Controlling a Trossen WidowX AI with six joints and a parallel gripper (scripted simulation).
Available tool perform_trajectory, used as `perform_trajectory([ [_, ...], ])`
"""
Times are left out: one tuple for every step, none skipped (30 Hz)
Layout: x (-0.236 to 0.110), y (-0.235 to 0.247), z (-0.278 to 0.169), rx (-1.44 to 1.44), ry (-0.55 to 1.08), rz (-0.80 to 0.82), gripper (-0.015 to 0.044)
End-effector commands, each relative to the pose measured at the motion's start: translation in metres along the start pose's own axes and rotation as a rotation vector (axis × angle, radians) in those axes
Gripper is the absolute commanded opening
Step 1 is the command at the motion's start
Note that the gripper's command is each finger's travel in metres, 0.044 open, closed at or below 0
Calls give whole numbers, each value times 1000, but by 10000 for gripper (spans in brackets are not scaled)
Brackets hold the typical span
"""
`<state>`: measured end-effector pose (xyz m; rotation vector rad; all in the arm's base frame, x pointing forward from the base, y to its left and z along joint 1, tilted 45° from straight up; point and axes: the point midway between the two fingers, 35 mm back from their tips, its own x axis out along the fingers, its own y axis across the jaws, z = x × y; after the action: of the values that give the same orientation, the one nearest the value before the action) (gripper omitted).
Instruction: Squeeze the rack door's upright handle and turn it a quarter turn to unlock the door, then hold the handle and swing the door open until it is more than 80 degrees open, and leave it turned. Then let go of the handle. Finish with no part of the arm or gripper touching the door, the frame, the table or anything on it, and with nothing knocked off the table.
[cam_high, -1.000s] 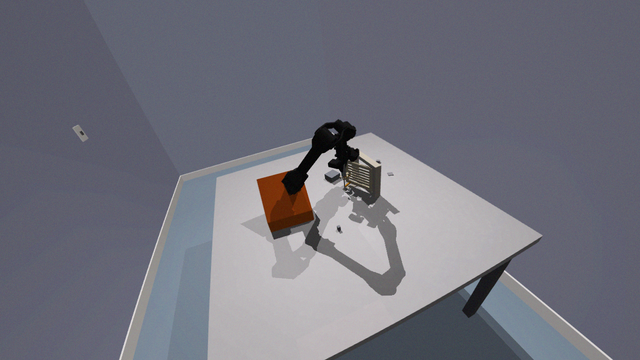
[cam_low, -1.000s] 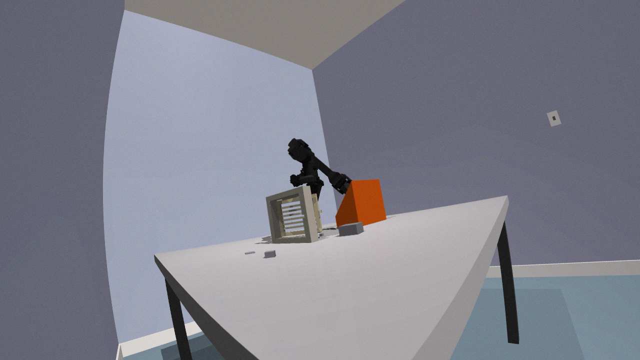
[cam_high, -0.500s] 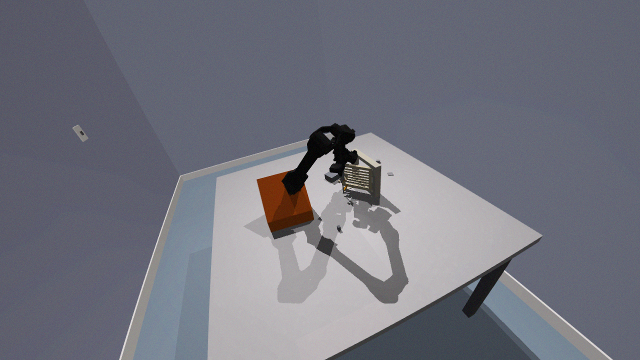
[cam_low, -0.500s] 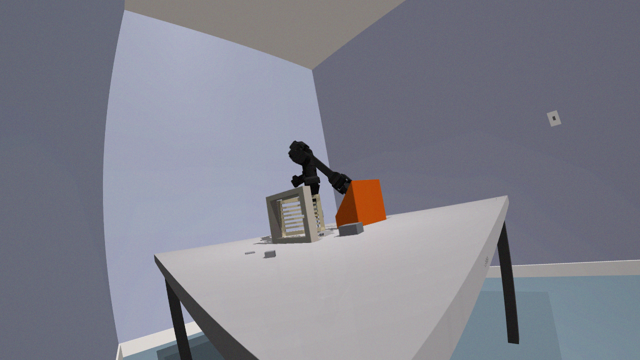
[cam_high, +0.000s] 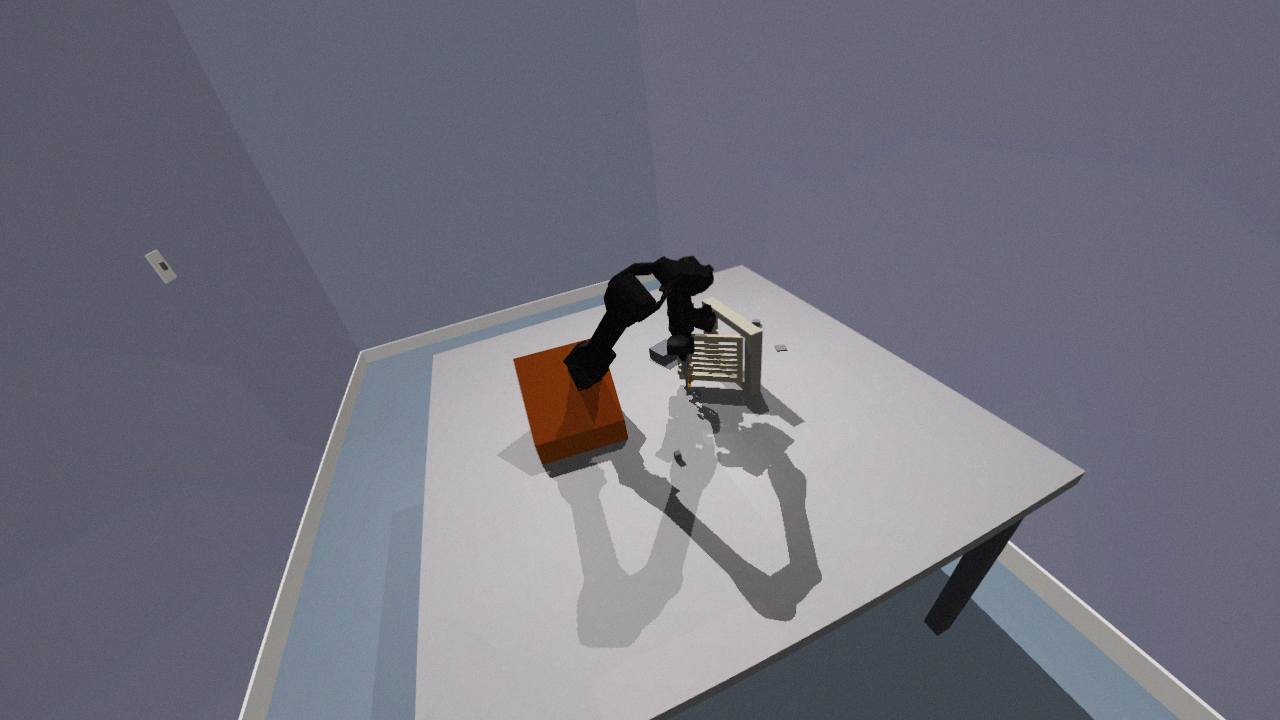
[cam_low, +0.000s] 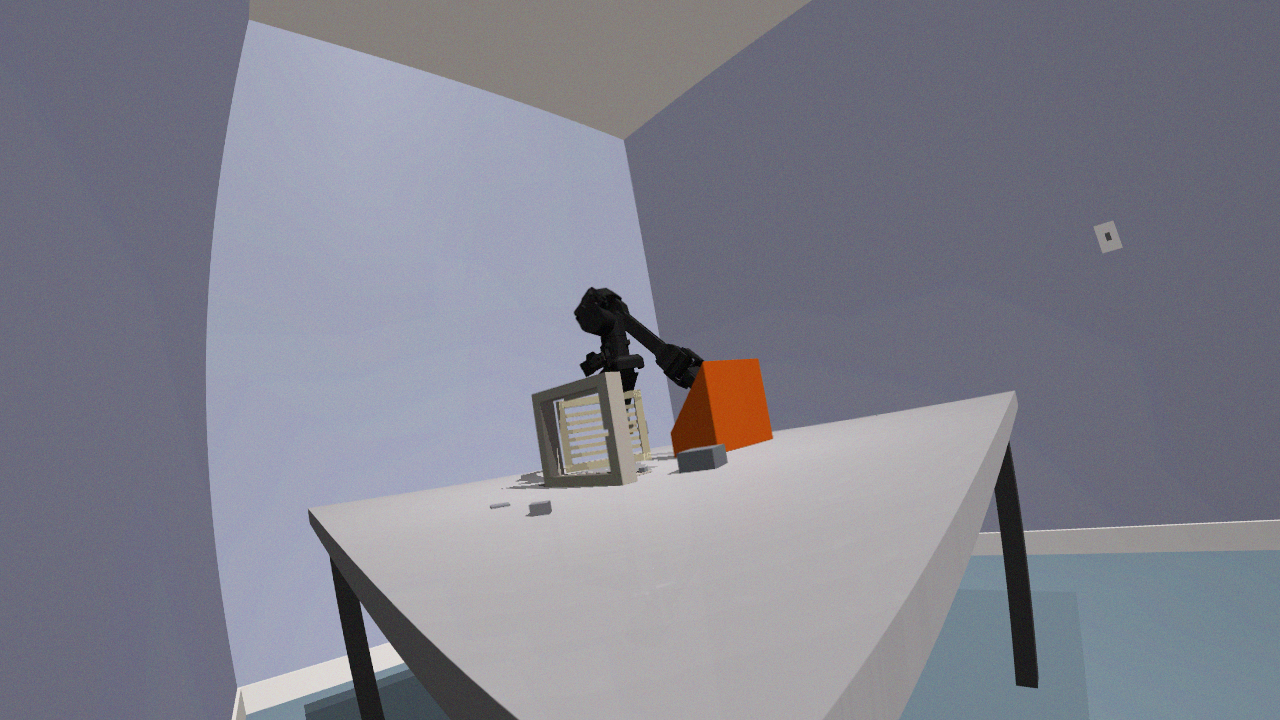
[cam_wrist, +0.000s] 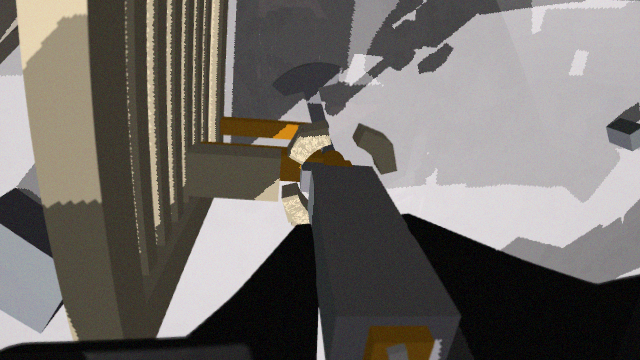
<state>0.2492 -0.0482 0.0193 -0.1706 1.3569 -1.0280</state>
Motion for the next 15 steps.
perform_trajectory([
  [0, -10, 2, -80, -7, -4, 9],
  [0, -12, 3, -95, -7, -4, 9],
  [0, -15, 4, -110, -7, -4, 9],
  [0, -17, 4, -124, -7, -4, 9],
  [0, -19, 5, -137, -7, -5, 9],
  [0, -21, 5, -151, -7, -5, 9],
  [0, -23, 6, -165, -7, -5, 9],
  [0, -25, 7, -179, -7, -5, 9],
  [0, -27, 7, -193, -7, -5, 9],
  [0, -29, 8, -206, -7, -5, 9],
  [0, -30, 9, -220, -7, -5, 9],
  [0, -32, 10, -234, -7, -6, 9],
  [0, -34, 10, -248, -7, -6, 9],
  [0, -36, 11, -262, -7, -6, 9],
  [0, -38, 12, -276, -7, -6, 9],
])
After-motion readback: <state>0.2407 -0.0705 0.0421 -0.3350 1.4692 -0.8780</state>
